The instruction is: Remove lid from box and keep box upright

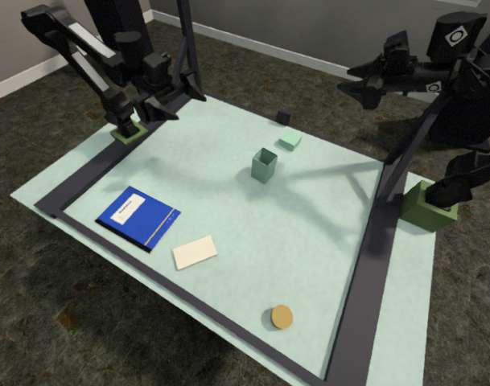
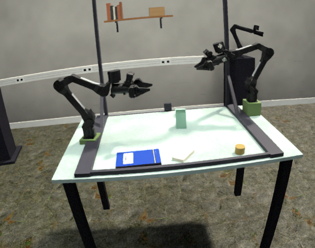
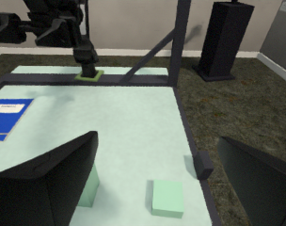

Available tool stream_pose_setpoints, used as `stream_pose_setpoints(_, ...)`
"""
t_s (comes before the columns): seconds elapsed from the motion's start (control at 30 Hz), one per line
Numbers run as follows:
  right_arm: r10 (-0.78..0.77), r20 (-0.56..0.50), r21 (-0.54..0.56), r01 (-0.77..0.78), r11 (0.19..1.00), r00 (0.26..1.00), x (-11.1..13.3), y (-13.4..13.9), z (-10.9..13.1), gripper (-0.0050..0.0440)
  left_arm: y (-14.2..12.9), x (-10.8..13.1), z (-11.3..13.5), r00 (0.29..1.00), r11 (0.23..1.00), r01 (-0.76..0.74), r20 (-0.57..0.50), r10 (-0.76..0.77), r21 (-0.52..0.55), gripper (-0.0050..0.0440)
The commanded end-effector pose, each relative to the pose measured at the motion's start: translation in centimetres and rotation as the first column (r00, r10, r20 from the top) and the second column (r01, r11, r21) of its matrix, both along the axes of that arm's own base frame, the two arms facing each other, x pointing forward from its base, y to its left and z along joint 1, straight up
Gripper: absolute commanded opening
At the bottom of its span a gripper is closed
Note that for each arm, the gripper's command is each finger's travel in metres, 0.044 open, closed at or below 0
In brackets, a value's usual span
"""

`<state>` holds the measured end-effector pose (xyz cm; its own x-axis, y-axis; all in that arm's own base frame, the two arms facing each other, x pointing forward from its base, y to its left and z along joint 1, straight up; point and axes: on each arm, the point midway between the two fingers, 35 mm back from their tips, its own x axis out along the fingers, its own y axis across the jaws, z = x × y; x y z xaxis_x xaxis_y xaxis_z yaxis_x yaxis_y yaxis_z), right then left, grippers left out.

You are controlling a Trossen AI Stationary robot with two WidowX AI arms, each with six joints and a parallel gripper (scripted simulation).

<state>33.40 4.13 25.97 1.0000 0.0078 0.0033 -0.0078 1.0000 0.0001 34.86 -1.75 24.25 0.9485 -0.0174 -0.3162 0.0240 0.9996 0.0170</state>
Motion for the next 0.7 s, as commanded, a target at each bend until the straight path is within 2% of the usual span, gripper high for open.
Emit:
stream_pose_setpoints(0.0,0.0,0.044,0.002,-0.001,1.0,0.999,-1.1,-2.0,4.3,0.044,1.0,-2.1,4.7,0.978,1.0,-0.006,0.207,0.008,-0.011,0.0376)
stream_pose_setpoints(0.17,-0.005,0.069,0.001,0.005,1.0,0.998,-1.9,-3.5,6.6,0.044,1.6,-3.4,7.7,0.94,1.0,-0.013,0.341,0.021,-0.026,0.0376)
stream_pose_setpoints(0.4,-0.007,0.081,0.003,0.007,1.0,0.997,-2.2,-4.1,7.6,0.044,1.8,-3.4,8.3,0.929,1.0,-0.015,0.371,0.024,-0.027,0.0376)
stream_pose_setpoints(0.67,-0.007,0.071,0.003,0.007,1.0,0.997,-2.0,-4.2,7.4,0.044,1.8,-3.4,8.5,0.927,1.0,-0.015,0.374,0.024,-0.026,0.0376)
